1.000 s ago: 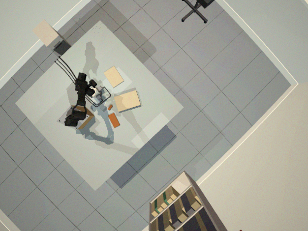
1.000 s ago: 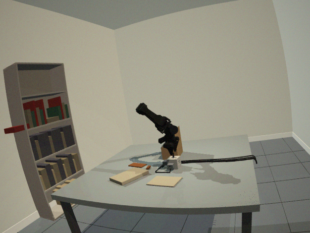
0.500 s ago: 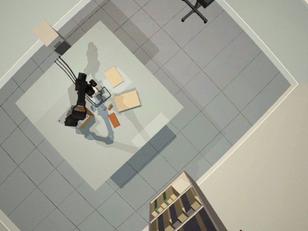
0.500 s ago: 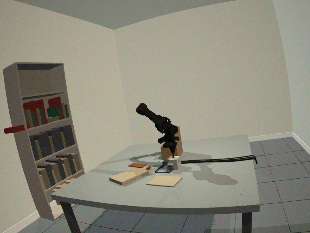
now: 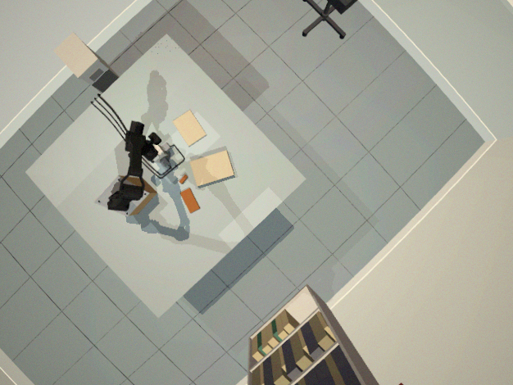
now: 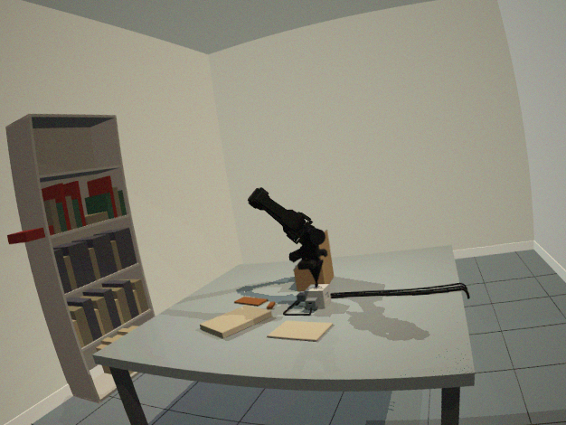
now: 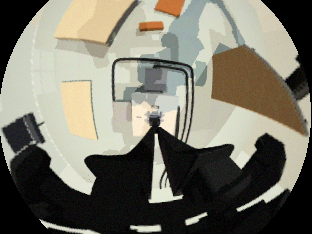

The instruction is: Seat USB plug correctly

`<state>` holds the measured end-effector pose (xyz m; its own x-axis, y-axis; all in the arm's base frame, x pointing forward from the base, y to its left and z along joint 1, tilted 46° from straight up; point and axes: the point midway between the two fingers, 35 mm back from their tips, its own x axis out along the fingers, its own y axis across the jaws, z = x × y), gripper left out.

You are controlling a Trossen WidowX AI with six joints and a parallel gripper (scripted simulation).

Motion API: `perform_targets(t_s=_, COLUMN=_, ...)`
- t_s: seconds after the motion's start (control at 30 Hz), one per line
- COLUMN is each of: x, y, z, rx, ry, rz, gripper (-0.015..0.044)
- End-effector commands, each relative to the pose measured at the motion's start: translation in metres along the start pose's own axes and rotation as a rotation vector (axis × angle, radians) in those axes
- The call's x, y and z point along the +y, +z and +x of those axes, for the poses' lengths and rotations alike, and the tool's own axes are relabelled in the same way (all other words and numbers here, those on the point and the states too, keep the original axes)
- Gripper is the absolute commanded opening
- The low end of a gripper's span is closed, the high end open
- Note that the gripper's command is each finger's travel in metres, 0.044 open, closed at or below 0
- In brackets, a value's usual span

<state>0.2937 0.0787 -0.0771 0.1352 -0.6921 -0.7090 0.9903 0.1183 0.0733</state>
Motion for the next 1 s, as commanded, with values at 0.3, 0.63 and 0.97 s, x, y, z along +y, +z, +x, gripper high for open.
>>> perform_targets(t_s=0.3, x=0.0, y=0.0, z=-0.006, rx=0.0, ry=0.0, rz=0.0, gripper=0.0)
perform_targets(t_s=0.63, x=0.0, y=0.0, z=-0.012, rx=0.001, ry=0.0, rz=0.0, gripper=0.0)
perform_targets(t_s=0.97, x=0.0, y=0.0, z=-0.019, rx=0.001, ry=0.0, rz=0.0, gripper=0.0)
